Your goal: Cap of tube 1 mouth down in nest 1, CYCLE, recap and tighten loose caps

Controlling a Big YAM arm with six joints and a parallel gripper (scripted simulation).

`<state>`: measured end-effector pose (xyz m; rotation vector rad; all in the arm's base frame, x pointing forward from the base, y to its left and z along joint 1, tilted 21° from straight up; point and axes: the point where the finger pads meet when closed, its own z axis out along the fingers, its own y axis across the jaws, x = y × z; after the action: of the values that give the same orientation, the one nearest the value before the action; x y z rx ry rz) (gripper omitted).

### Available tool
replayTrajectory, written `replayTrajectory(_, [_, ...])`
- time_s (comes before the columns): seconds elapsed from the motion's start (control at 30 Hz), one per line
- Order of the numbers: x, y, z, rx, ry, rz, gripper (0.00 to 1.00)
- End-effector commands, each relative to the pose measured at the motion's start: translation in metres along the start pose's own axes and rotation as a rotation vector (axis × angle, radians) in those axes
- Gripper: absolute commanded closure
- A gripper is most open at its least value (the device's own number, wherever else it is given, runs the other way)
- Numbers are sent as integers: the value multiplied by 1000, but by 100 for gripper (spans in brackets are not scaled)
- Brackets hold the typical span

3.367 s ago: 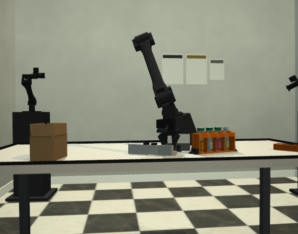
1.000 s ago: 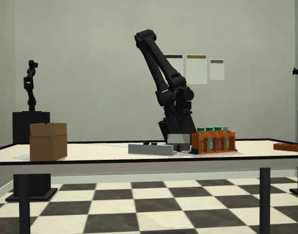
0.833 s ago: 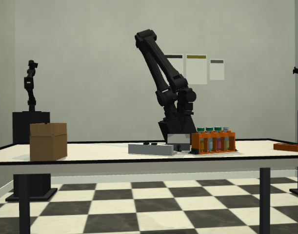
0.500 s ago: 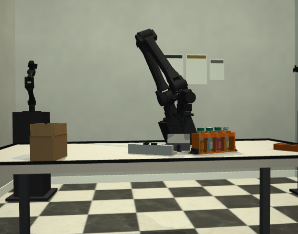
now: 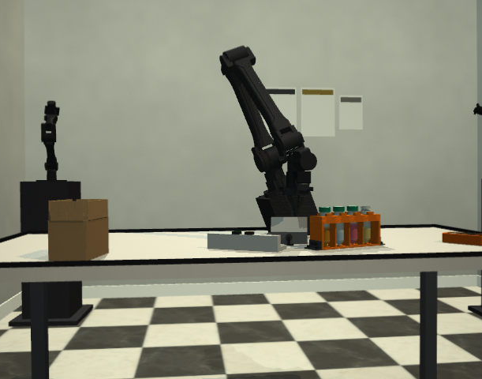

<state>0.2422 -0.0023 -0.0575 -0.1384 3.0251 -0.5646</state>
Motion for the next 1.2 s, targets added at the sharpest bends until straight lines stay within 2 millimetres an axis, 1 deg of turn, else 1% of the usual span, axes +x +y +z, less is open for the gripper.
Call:
replayTrajectory(0.0, [-24,3,-10,-8,-62,6,100])
replayTrajectory(0.1, [-27,3,-11,-9,-67,8,100])
replayTrajectory(0.2, [-24,3,-10,-8,-63,7,100])
replayTrajectory(0.23, [-21,3,-9,-7,-57,4,100])
replayTrajectory(0.4, [-21,2,-10,-7,-57,4,100])
replayTrajectory(0.43, [-13,1,-5,-3,-27,6,100])
replayTrajectory(0.47, [-19,2,-7,-5,-49,1,100])
replayTrajectory(0.53, [-11,1,1,-1,-22,-2,100])
replayTrajectory(0.7, [-4,0,6,1,-10,-7,100])
replayTrajectory(0.77, [-4,0,6,1,-10,-7,100])
replayTrajectory(0.8, [-11,0,5,-1,-23,2,100])
replayTrajectory(1.0, [-4,0,11,1,-9,-5,100])
replayTrajectory(1.1, [-7,-2,13,1,-11,3,100])
replayTrajectory(1.17, [-5,-2,15,1,-8,2,100])
